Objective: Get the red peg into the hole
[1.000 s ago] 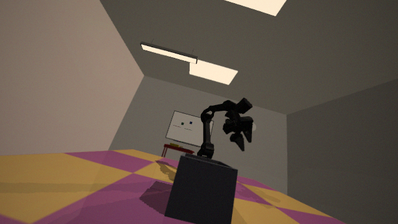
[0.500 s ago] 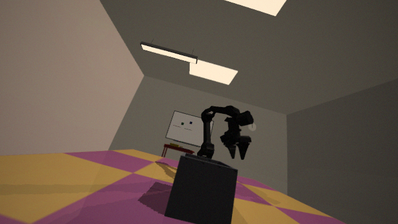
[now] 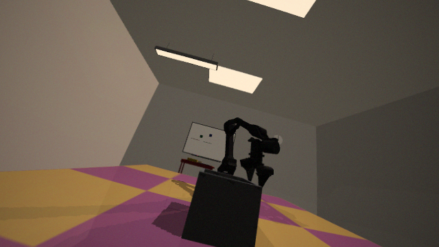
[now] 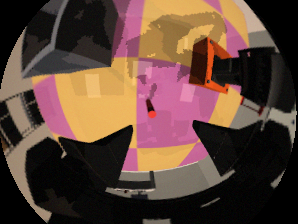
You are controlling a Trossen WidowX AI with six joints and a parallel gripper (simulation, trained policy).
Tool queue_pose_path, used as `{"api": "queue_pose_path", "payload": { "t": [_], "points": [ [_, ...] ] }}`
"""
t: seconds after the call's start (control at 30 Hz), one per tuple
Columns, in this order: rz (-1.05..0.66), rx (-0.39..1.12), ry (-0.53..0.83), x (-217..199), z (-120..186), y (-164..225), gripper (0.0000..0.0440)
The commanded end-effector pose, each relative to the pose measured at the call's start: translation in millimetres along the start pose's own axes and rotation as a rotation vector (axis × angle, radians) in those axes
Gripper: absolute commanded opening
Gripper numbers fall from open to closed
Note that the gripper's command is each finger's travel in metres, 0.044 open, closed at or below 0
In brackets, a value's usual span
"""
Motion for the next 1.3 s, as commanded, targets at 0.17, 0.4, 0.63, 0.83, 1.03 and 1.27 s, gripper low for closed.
{"api": "queue_pose_path", "payload": {
  "t": [0.17, 0.4, 0.63, 0.83, 1.03, 1.27],
  "points": [
    [0.023, -0.038, 0.048, -3, -33, -8, 0.0435],
    [0.017, -0.055, 0.049, -2, -54, -12, 0.042],
    [0.008, -0.06, 0.037, 2, -71, -14, 0.0338],
    [0.026, -0.054, 0.028, 10, -82, -12, 0.0187],
    [0.058, -0.043, 0.02, 16, -89, -10, 0.0032],
    [0.064, -0.018, -0.018, 23, -84, -5, 0.0]
  ]
}}
Point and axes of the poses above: the point midway between the two fingers, 35 mm back from their tips, its own z axis back along the fingers, its own x axis across the jaws, y = z × x, the point moved 3 cm from there along z, back along the fingers, and after that the axes turned 10 degrees about z, right-handed, at the moved point
